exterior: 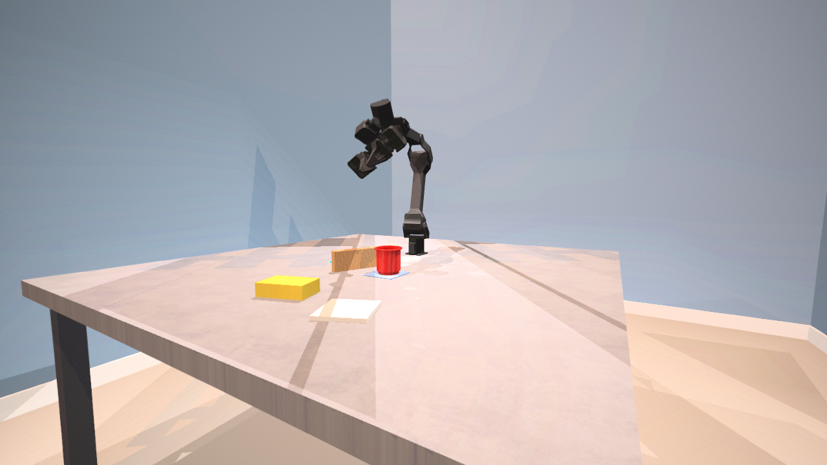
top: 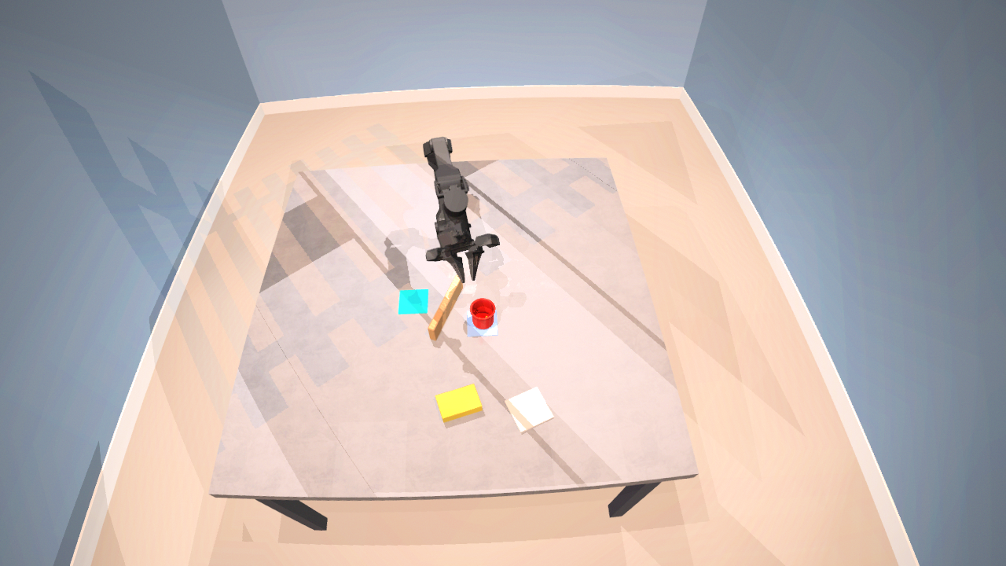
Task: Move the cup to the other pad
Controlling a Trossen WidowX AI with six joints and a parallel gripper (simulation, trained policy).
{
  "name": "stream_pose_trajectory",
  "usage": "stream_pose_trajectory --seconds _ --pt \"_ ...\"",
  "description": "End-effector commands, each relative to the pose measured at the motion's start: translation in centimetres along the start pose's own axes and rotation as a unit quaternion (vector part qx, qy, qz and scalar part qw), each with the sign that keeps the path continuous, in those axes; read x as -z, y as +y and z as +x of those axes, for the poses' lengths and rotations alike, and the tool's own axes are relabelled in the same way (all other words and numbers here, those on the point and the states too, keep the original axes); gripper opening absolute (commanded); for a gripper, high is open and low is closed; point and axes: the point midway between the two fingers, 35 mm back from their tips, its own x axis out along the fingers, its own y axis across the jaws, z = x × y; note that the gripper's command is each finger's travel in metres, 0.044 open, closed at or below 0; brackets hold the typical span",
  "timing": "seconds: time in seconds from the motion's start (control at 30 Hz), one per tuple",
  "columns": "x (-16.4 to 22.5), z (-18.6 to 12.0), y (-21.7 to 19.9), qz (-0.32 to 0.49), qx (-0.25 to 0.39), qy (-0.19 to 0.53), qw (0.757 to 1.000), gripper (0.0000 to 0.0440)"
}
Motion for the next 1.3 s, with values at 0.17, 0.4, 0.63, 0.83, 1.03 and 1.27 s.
stream_pose_trajectory --seconds 0.17,0.4,0.63,0.83,1.03,1.27 --pt "0.8 0.6 0.8 0.047 0.016 0.050 0.997 0.0123" --pt "1.9 1.2 1.1 0.085 0.043 0.095 0.991 0.0122" --pt "3.2 1.8 1.0 0.116 0.077 0.137 0.981 0.0116" --pt "4.5 2.3 0.6 0.134 0.112 0.172 0.970 0.0119" --pt "5.8 2.9 -0.1 0.146 0.149 0.204 0.956 0.0133" --pt "7.5 3.4 -1.1 0.152 0.193 0.242 0.939 0.0145"
